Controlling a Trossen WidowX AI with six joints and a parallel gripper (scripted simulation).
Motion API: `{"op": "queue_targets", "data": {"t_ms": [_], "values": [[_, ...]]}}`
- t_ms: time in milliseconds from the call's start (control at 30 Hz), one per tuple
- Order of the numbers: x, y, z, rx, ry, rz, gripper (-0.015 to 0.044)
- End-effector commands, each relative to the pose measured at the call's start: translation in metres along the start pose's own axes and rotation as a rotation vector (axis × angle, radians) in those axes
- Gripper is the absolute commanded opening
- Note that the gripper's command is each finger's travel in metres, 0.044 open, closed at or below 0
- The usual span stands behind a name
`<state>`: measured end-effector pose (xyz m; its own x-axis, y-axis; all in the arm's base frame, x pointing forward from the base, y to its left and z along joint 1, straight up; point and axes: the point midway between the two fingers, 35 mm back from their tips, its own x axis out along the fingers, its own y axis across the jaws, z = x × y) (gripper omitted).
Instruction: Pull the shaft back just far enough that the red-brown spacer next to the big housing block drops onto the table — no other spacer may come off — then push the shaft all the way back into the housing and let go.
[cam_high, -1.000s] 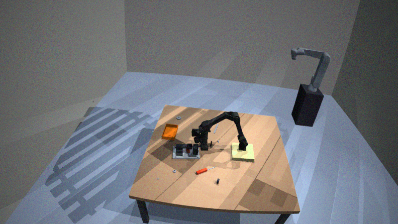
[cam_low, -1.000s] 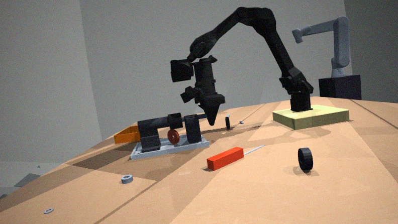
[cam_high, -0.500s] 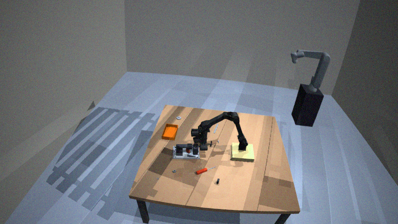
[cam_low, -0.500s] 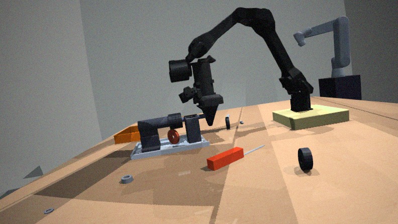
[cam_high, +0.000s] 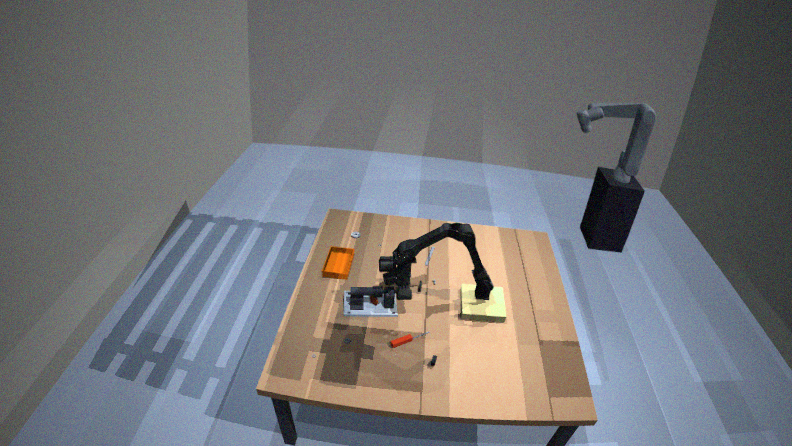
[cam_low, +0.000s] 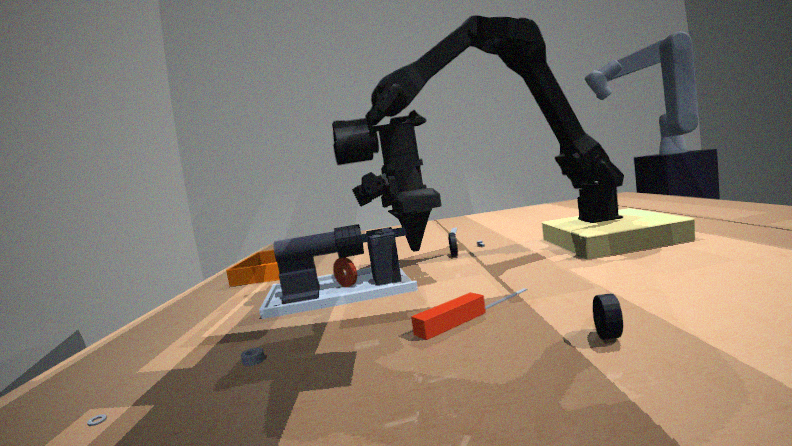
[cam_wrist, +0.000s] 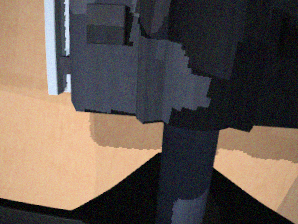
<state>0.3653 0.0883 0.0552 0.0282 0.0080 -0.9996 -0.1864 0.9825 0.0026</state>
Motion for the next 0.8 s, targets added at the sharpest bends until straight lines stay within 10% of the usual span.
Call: {"op": "queue_targets", "data": {"t_ms": [0,767], "values": [[-0.0013,-0.0003,0.0039,-0.001,-0.008,-0.001,0.0000],[-0.0016,-0.0003,0.0120,-0.001,-0.009,-0.001,0.0000]]}}
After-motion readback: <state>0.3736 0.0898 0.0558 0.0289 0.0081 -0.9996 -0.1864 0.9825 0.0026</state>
